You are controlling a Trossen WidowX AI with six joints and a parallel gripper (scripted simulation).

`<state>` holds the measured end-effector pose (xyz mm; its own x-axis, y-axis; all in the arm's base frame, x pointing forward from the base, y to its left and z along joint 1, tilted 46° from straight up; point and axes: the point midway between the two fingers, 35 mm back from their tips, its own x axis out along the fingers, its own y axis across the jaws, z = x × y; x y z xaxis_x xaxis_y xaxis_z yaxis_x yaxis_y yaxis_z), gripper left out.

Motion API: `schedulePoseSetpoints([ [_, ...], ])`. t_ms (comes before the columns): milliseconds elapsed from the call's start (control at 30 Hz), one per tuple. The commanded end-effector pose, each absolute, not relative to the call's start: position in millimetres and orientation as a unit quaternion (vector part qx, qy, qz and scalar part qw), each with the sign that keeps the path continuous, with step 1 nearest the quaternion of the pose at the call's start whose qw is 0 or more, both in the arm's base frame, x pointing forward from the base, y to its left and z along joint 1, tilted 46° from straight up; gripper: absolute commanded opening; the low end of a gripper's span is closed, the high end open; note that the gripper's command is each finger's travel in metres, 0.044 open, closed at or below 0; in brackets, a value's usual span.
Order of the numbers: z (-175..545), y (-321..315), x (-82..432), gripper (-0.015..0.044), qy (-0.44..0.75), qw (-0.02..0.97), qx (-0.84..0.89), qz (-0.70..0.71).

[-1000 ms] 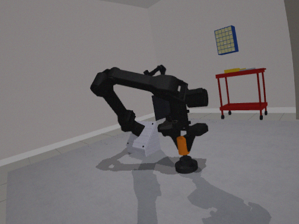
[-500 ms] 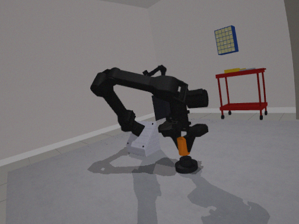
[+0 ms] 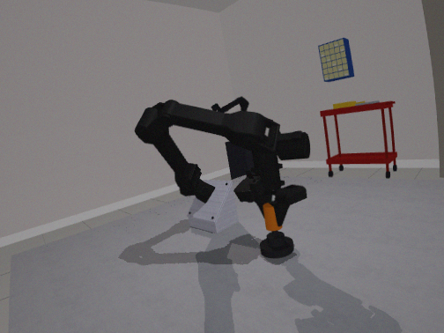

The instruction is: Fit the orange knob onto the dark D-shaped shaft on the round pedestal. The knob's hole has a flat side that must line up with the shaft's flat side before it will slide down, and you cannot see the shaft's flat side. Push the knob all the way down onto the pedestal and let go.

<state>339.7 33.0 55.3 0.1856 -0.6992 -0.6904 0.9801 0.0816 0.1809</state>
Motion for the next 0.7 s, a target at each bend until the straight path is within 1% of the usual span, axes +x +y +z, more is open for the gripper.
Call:
schedulePoseSetpoints([
  [0,55.4,33.5,340.6,0.0,0.216,0.699,0.326,-0.599],
  [667,54.1,32.0,339.0,0.0,0.216,0.699,0.326,-0.599],
])
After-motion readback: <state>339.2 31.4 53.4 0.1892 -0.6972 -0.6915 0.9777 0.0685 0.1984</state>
